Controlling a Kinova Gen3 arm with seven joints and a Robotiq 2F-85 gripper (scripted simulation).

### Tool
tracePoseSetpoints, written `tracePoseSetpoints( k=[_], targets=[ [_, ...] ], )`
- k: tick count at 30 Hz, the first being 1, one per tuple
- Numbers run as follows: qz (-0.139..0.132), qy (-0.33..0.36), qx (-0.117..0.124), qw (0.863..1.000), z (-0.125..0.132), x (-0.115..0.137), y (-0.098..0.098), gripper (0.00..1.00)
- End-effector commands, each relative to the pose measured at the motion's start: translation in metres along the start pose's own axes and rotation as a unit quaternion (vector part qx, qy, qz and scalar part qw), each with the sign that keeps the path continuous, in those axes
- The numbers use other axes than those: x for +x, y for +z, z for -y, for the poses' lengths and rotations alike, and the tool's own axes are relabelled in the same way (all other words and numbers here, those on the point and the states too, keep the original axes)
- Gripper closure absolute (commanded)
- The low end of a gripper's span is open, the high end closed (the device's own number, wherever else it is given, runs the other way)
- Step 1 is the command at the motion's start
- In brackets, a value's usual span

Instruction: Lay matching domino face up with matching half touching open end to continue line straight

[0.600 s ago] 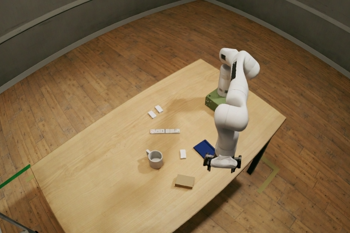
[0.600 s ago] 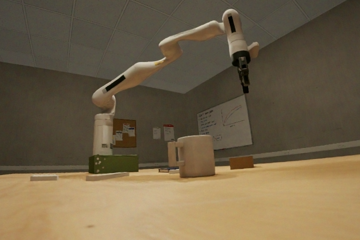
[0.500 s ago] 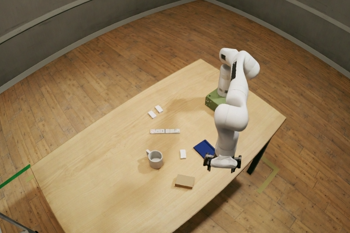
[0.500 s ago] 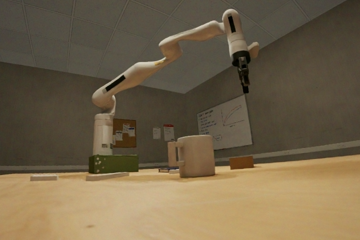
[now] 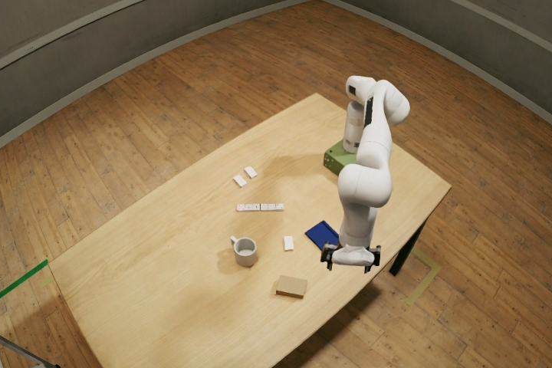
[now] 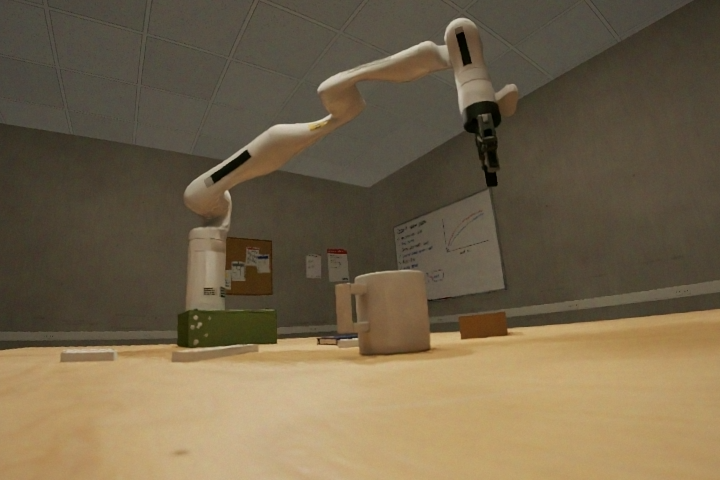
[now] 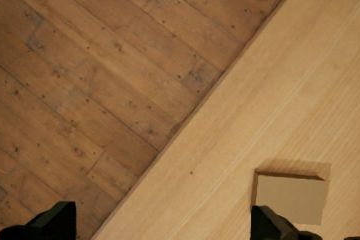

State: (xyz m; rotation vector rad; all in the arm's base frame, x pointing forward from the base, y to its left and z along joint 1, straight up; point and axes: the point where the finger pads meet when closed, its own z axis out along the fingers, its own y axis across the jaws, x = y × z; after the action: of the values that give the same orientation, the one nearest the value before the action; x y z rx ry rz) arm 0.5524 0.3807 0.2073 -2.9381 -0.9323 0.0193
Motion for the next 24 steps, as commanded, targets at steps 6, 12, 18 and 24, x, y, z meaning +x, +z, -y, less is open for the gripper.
tracePoseSetpoints(
  k=[6,12,18,24],
  targets=[
    [-0.002,0.004,0.001,1.0,-0.008,-0.001,-0.001,0.0],
    [-0.006,0.024,0.004,1.0,-0.044,-0.006,0.004,0.0],
    [-0.012,0.048,0.007,0.999,-0.088,-0.017,0.01,0.0],
    [-0.023,0.1,0.01,0.995,-0.168,-0.051,0.022,0.0]
  ],
)
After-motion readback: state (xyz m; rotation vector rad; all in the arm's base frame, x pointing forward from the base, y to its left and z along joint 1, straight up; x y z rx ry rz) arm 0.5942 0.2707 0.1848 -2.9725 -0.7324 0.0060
